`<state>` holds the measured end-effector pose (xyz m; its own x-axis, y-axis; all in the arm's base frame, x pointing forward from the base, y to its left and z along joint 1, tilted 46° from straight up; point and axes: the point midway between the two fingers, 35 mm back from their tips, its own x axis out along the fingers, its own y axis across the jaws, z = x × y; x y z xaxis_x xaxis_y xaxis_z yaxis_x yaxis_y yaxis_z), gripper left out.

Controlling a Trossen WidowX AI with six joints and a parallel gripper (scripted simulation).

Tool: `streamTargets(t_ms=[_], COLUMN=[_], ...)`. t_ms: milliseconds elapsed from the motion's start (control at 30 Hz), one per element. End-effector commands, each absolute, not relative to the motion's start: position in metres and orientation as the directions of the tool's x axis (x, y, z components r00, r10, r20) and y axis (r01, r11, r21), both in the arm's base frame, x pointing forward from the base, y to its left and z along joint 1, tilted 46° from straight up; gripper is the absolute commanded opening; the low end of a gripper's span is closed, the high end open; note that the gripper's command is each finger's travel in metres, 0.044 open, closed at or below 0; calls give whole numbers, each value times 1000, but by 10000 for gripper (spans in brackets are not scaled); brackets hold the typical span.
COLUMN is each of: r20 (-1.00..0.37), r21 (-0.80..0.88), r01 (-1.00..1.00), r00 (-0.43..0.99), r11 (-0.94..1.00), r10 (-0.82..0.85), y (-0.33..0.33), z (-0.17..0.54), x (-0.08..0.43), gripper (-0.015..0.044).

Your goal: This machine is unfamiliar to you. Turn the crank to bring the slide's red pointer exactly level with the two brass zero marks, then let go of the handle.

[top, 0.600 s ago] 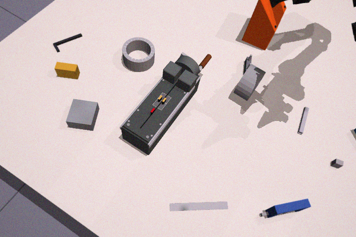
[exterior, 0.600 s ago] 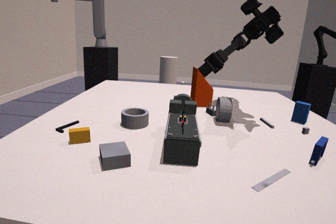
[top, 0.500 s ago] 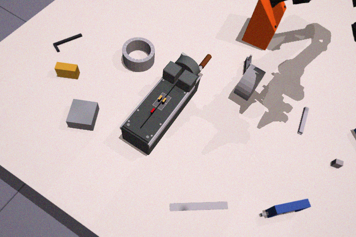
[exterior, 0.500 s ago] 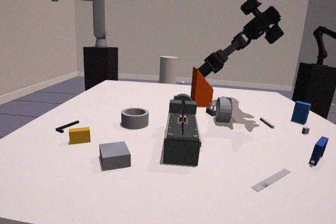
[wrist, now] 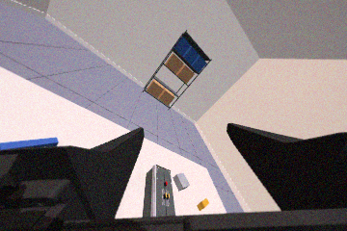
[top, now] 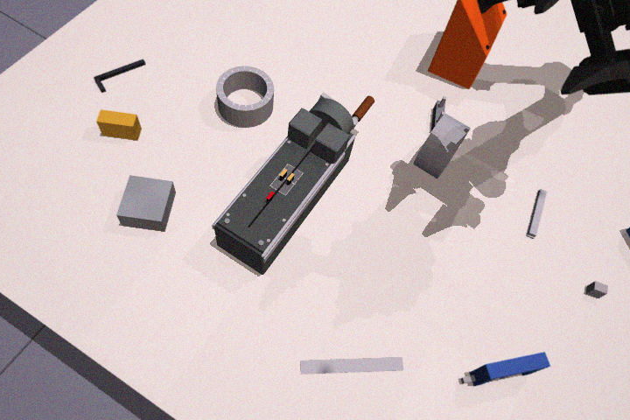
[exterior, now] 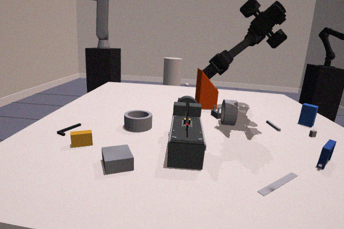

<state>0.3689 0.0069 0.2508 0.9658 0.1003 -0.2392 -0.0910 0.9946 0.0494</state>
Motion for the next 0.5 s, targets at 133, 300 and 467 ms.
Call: streamTargets(t_ms=[133, 300, 467], r20=[-369, -439, -500], r21=[125, 177, 236], r01=[-131, -147, -156], r00=[914, 873, 827], r11=[983, 973, 959], r10=[169, 212, 257], y=[4, 2, -1], z=[214, 188, 161], x=[400, 415, 427], gripper=[440, 440, 440])
